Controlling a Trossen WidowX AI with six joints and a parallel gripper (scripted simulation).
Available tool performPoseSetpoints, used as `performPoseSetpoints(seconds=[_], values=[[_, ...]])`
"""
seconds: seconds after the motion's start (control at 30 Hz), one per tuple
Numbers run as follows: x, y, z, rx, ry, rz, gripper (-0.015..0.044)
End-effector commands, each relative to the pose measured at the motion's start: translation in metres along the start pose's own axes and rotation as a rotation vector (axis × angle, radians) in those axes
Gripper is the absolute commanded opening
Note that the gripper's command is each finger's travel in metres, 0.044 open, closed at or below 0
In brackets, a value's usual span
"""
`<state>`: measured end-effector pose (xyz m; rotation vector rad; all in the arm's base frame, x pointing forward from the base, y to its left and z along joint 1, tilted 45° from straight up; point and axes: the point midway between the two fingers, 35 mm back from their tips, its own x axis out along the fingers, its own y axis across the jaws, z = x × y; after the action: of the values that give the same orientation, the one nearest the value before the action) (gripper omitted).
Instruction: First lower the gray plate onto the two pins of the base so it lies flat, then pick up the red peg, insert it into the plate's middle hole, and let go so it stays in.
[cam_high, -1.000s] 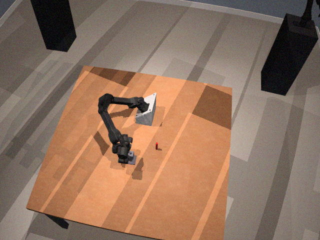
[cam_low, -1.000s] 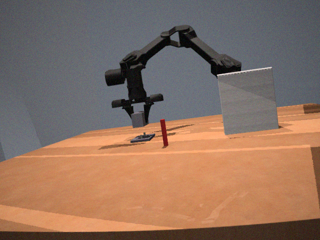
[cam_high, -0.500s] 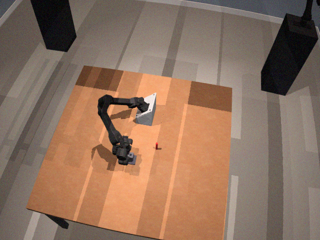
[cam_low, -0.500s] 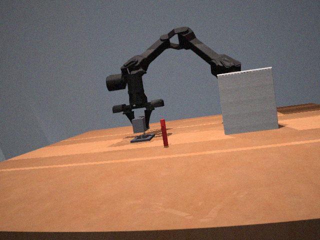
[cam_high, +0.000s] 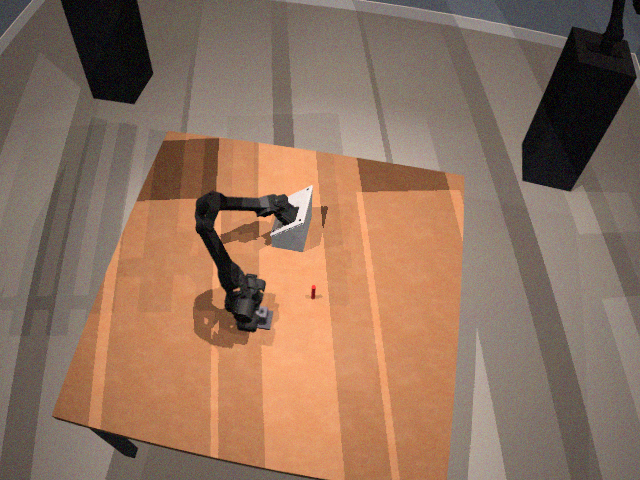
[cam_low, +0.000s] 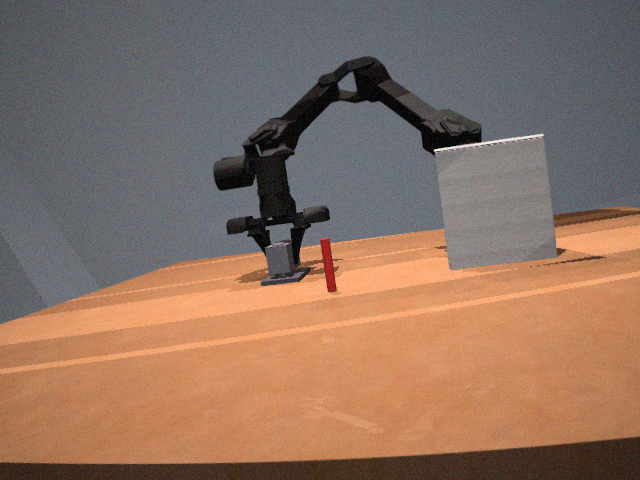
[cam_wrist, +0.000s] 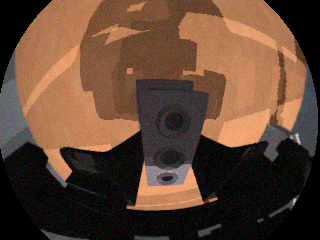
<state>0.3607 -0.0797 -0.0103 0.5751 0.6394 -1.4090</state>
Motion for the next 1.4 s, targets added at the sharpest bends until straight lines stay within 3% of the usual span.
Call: performPoseSetpoints(seconds=[0.0,0.03,0.6,0.77,1.0,1.23,1.37], values=[[-0.001,0.000,0.000,0.000,0.000,0.002,0.0000],[-0.001,0.000,0.000,0.000,0.000,0.002,0.0000],[-0.001,0.000,0.000,0.000,0.000,0.002,0.0440],[-0.011,0.002,-0.001,0.000,0.002,0.002,0.0440],[-0.116,0.001,-0.002,-0.007,0.002,0.000,0.0440],[-0.119,0.003,-0.010,-0.013,0.003,0.001,0.0440],[-0.125,-0.016,-0.070,-0.139,0.027,0.008,0.0440]])
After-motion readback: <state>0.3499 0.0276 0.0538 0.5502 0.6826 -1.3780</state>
